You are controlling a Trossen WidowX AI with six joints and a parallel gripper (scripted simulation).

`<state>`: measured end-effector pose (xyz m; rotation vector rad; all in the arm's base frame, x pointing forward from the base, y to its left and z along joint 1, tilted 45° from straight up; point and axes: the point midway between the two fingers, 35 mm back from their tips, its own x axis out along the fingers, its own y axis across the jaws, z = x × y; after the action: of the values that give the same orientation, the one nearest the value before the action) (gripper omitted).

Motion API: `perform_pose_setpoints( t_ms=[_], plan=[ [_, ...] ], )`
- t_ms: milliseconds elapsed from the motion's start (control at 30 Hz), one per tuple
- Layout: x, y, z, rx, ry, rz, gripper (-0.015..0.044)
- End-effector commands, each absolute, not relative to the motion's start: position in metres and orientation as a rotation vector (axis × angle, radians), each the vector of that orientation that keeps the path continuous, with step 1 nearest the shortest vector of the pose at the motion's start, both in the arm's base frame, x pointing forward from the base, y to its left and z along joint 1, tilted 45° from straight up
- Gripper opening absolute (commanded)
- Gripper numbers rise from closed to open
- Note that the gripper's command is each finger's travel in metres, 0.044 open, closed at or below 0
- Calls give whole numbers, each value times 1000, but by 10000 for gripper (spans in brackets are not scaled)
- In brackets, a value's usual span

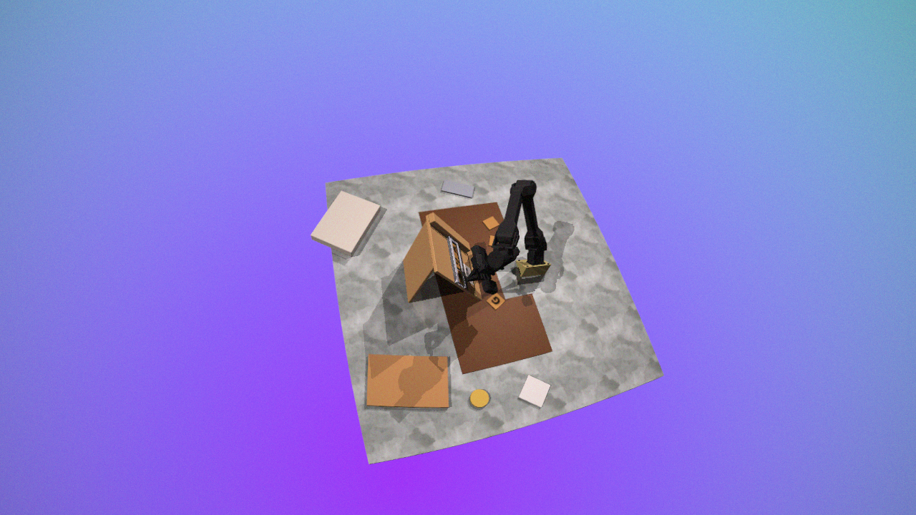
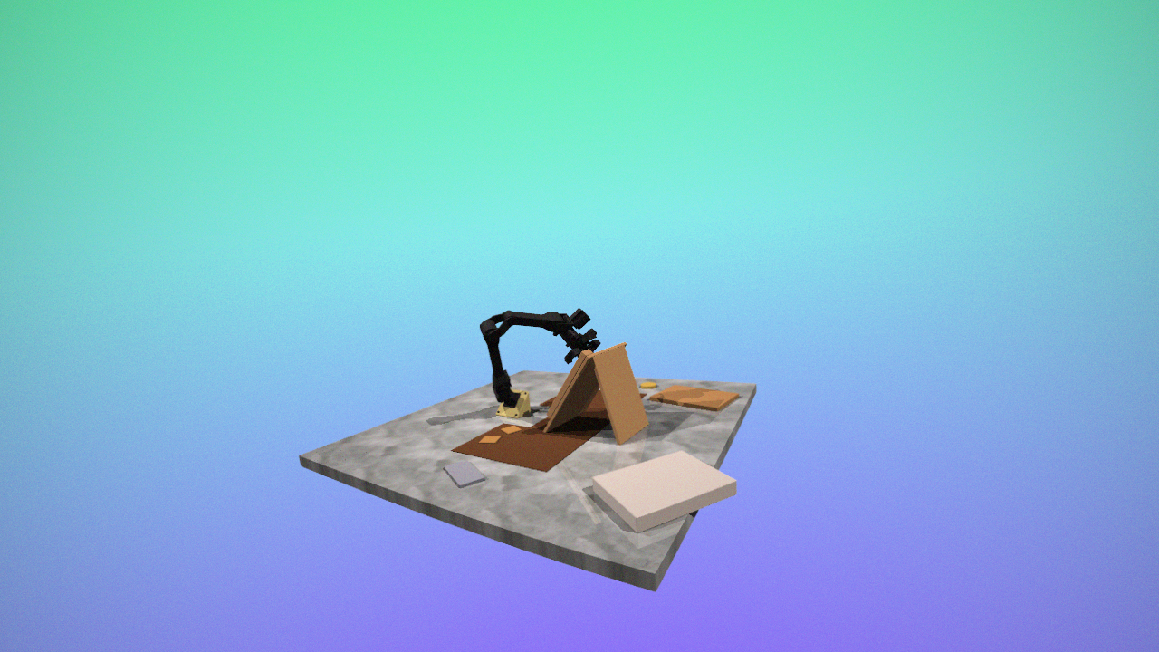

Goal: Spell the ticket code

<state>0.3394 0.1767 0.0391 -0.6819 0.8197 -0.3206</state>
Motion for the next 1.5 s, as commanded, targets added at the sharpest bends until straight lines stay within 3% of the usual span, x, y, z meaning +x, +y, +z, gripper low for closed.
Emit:
perform_pose_setpoints(
  t_ms=[0,367,1467],
  plan=[
    [348,184,34,-637,947,-359,0],
    [351,184,40,-604,1253,-570,0],
    [362,178,35,-604,1257,-574,0]
  ],
)
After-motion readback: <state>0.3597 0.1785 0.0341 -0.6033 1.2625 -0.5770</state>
